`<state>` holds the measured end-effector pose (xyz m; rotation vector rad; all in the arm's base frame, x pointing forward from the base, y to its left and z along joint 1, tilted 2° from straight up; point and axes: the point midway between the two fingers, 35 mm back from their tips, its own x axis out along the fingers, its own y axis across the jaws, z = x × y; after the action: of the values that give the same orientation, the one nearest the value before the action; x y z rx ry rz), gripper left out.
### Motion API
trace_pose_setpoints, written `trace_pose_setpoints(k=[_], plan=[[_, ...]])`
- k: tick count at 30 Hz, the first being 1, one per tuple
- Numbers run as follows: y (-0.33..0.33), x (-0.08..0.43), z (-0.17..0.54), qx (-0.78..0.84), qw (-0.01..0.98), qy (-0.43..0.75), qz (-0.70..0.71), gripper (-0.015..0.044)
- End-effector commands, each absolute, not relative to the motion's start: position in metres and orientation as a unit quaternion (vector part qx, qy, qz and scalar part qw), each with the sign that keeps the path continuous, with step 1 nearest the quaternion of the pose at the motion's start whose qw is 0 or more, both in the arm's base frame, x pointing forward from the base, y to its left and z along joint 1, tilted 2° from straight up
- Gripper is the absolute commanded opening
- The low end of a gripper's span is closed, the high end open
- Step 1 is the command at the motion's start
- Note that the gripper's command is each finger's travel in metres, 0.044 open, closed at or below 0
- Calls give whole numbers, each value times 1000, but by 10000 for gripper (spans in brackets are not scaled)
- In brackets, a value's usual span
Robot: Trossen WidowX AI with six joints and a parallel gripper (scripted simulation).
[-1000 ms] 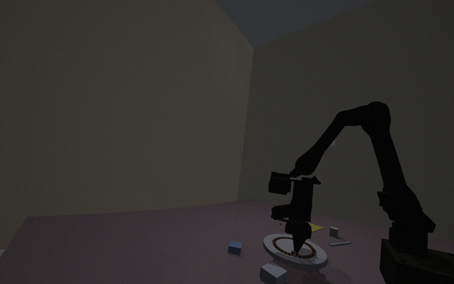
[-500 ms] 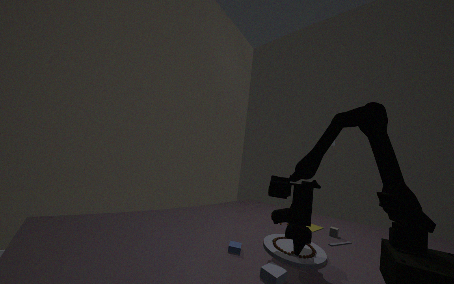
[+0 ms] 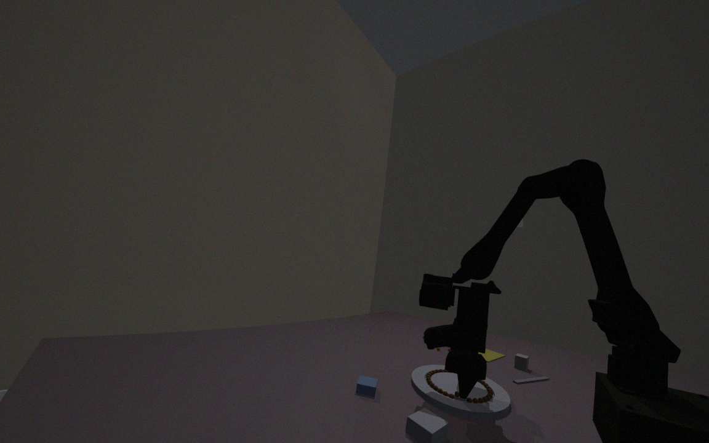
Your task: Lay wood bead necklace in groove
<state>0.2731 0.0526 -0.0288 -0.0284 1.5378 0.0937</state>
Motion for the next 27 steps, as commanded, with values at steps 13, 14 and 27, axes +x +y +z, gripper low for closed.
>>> trace_pose_setpoints(k=[13,14,27], plan=[[53,273,-29,-13,717,695,42,0],[53,273,-29,-13,717,695,42,0],[52,272,-25,-12,717,696,41,0]])
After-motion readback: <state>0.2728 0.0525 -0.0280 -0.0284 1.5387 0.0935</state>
